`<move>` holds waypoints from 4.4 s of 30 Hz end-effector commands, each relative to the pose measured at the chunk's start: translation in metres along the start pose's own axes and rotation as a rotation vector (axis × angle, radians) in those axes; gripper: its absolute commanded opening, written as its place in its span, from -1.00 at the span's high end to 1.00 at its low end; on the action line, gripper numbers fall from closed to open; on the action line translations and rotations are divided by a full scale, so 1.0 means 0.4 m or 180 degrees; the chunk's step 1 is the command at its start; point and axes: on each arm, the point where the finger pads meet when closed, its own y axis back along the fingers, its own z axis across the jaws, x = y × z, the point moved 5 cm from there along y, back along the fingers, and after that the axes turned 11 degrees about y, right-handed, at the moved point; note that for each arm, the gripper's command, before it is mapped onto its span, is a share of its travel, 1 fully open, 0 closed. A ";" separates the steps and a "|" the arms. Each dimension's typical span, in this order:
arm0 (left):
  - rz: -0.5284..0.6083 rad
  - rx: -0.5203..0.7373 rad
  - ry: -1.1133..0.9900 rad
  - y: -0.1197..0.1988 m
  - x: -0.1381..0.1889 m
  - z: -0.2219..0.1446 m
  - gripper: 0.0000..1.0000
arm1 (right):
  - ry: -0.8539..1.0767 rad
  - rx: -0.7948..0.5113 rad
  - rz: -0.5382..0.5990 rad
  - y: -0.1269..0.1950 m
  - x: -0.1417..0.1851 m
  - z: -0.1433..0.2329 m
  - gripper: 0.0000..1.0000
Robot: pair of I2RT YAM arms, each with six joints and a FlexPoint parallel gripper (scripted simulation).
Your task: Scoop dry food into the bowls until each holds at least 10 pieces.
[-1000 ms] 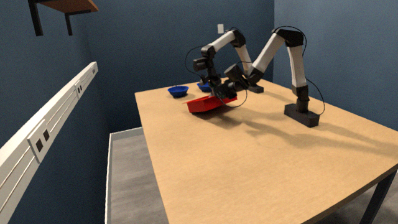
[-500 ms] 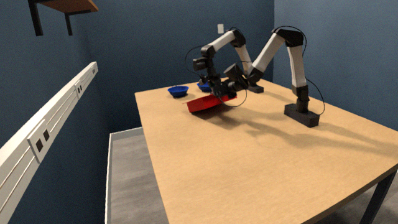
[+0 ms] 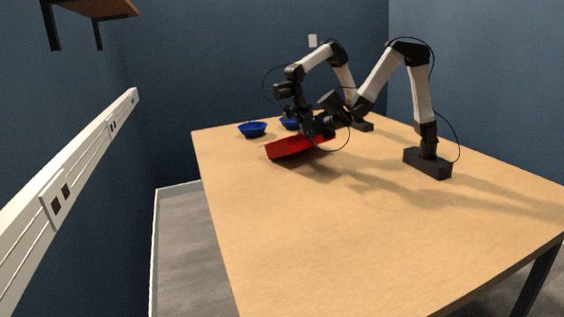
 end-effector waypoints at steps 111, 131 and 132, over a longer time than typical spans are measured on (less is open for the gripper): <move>0.0056 0.0214 -0.0106 0.007 -0.008 0.017 1.00 | -0.0003 0.0155 -0.0826 -0.070 -0.091 -0.034 1.00; 0.0056 0.0214 -0.0105 0.007 -0.008 0.017 1.00 | -0.0077 0.0215 -0.0871 -0.124 -0.093 -0.071 1.00; 0.0056 0.0214 -0.0105 0.007 -0.008 0.017 1.00 | -0.0077 0.0215 -0.0871 -0.124 -0.093 -0.071 1.00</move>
